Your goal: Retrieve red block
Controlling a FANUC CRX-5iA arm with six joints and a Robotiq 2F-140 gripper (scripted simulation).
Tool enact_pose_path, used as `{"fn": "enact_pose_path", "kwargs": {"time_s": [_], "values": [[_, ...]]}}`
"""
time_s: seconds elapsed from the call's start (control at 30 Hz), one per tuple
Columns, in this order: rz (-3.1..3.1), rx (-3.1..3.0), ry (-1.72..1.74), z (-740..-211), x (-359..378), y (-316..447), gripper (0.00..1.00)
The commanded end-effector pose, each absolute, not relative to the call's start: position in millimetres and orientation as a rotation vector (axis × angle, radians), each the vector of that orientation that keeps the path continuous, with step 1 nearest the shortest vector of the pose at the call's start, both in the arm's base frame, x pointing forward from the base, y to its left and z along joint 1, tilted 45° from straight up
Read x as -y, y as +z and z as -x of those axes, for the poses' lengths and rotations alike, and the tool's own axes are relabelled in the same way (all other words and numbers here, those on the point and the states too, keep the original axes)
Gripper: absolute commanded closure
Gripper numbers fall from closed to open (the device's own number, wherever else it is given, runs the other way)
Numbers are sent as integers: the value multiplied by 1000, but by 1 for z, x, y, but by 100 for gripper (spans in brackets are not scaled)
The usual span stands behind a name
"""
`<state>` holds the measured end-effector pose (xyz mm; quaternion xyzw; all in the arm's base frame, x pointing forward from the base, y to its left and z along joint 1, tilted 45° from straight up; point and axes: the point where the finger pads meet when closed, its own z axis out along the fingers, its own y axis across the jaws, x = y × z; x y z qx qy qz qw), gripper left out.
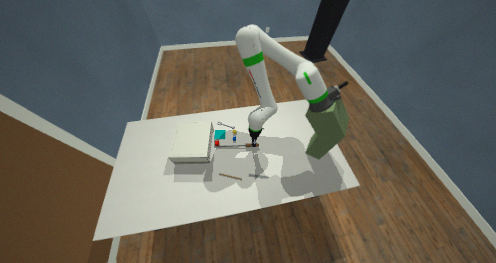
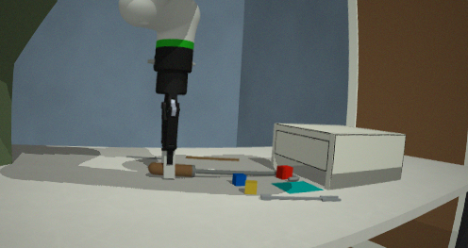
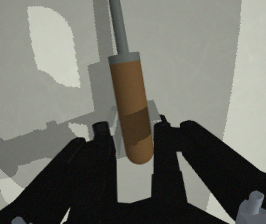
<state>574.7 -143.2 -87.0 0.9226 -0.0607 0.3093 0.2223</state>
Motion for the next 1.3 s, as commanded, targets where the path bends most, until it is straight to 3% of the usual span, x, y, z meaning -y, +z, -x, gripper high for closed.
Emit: {"fn": "enact_pose_path", "kwargs": {"time_s": [0.0,1.27], "values": [[-2549,168,855,-575,143,-87,100],[-2549,167,855,-562,173,-78,100]]}}
